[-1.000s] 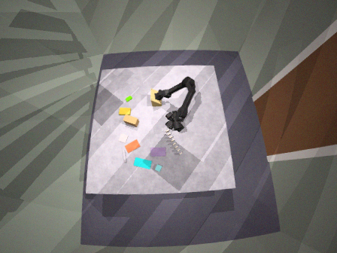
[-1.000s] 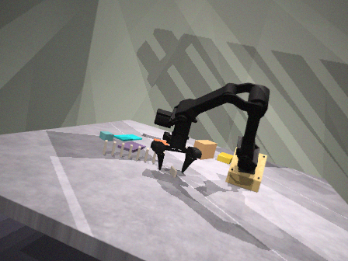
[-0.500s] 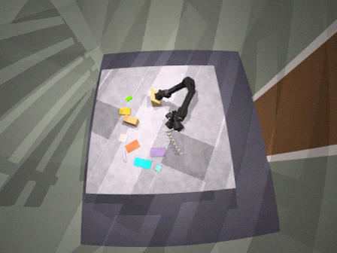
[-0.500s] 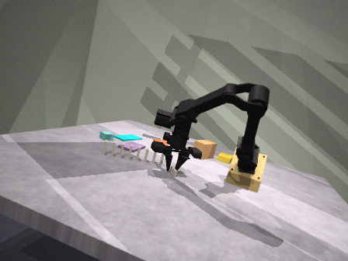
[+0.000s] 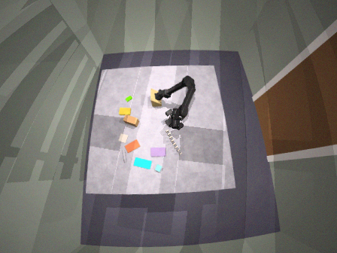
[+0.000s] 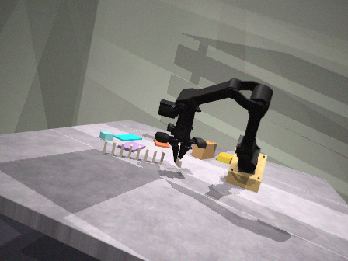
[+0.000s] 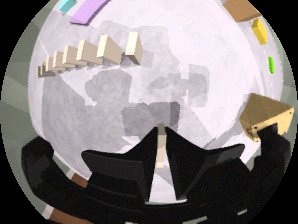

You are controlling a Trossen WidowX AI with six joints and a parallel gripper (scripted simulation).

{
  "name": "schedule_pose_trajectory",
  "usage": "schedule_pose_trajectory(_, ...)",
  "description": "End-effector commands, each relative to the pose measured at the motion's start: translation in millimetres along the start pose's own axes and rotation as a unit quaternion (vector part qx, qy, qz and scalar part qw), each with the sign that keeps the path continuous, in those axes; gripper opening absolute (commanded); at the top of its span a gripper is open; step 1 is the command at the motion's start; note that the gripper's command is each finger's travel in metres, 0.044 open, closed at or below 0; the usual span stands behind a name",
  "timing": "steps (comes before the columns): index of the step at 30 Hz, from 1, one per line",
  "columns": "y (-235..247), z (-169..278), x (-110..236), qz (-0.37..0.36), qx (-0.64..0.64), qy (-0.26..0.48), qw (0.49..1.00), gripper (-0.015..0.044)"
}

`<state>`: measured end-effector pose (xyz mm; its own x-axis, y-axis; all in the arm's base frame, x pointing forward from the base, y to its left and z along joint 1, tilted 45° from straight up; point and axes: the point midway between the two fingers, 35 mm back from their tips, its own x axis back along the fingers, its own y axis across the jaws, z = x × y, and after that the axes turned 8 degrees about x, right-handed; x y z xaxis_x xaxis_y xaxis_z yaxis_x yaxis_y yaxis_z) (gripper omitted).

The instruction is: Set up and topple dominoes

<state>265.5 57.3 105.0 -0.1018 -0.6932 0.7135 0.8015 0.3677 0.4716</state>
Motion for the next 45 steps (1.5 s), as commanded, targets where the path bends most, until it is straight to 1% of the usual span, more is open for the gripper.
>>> schedule_pose_trajectory(1,3.1,5.0,53.3,-0.011,0.008,-0.009,1.000,0.0020)
schedule_pose_trajectory(3,2.2,6.9,71.9,-0.011,0.008,-0.009,1.000,0.0020)
schedule_pose_trajectory(9,3.1,9.7,74.2,-0.011,0.020,-0.010,1.000,0.0020)
schedule_pose_trajectory(10,6.1,17.3,73.9,-0.010,0.054,-0.011,0.998,0.0020)
schedule_pose_trajectory(12,15.3,46.8,73.2,-0.007,0.183,-0.013,0.983,0.0020)
schedule_pose_trajectory(15,22.3,94.4,73.2,-0.007,0.378,-0.013,0.926,0.0020)
schedule_pose_trajectory(17,22.6,105.4,73.5,-0.008,0.420,-0.012,0.907,0.0020)
schedule_pose_trajectory(25,21.1,105.0,71.7,-0.001,0.420,-0.014,0.907,0.0020)
schedule_pose_trajectory(34,2.9,98.7,51.0,0.089,0.413,-0.045,0.905,0.0020)
schedule_pose_trajectory(45,-13.9,88.0,33.3,0.177,0.406,-0.113,0.890,0.0020)
